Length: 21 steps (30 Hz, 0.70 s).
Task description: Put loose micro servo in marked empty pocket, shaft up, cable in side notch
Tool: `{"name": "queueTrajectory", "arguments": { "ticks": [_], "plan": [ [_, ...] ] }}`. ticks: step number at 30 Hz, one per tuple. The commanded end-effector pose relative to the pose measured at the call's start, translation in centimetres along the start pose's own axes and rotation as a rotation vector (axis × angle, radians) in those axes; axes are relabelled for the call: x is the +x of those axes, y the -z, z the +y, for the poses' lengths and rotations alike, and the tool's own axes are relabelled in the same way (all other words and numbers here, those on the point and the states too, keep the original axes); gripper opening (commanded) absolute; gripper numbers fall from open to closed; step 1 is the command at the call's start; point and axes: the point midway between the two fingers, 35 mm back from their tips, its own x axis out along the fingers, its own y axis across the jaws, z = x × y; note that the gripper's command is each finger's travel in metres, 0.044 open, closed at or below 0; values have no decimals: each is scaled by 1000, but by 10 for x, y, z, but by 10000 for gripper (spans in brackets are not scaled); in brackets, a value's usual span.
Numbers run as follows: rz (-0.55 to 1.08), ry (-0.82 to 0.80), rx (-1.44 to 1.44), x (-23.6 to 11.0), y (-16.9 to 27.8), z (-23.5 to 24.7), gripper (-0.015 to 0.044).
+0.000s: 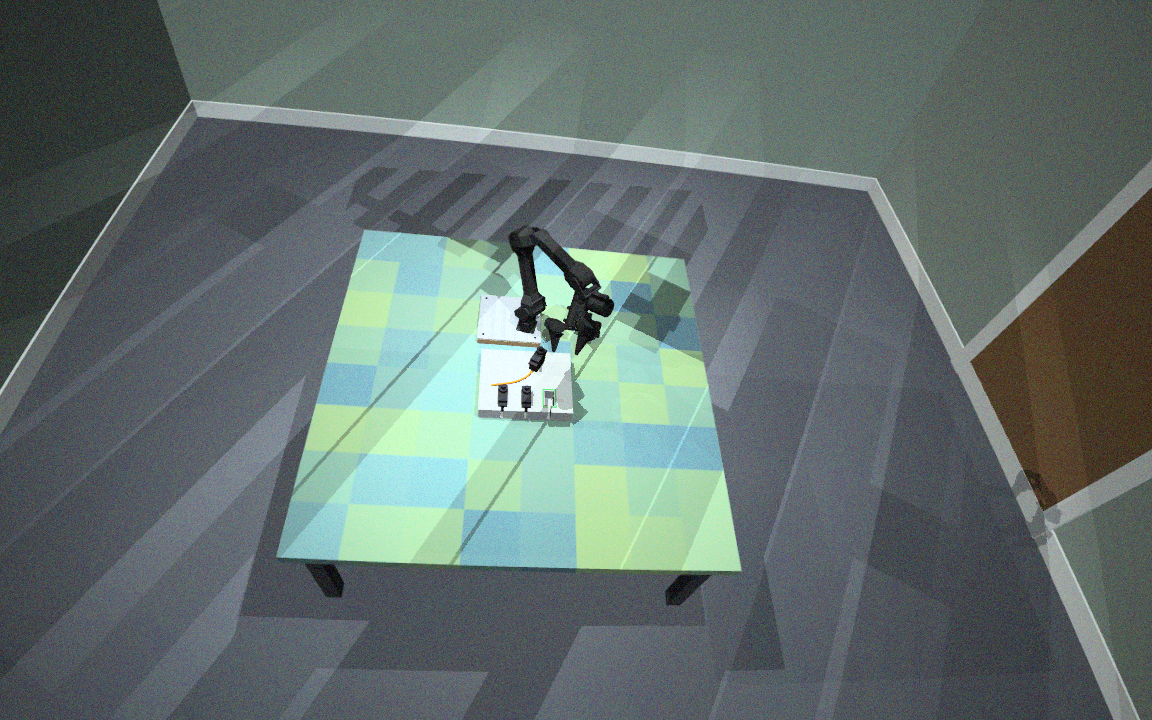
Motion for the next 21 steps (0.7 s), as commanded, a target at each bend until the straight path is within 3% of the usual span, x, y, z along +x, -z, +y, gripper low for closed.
{"name": "queueTrajectory", "arguments": {
  "ticks": [1,21],
  "plan": [
    [80,-27,95,8,6,-9,440],
    [452,-136,566,33,46,-44,440]
  ]
}}
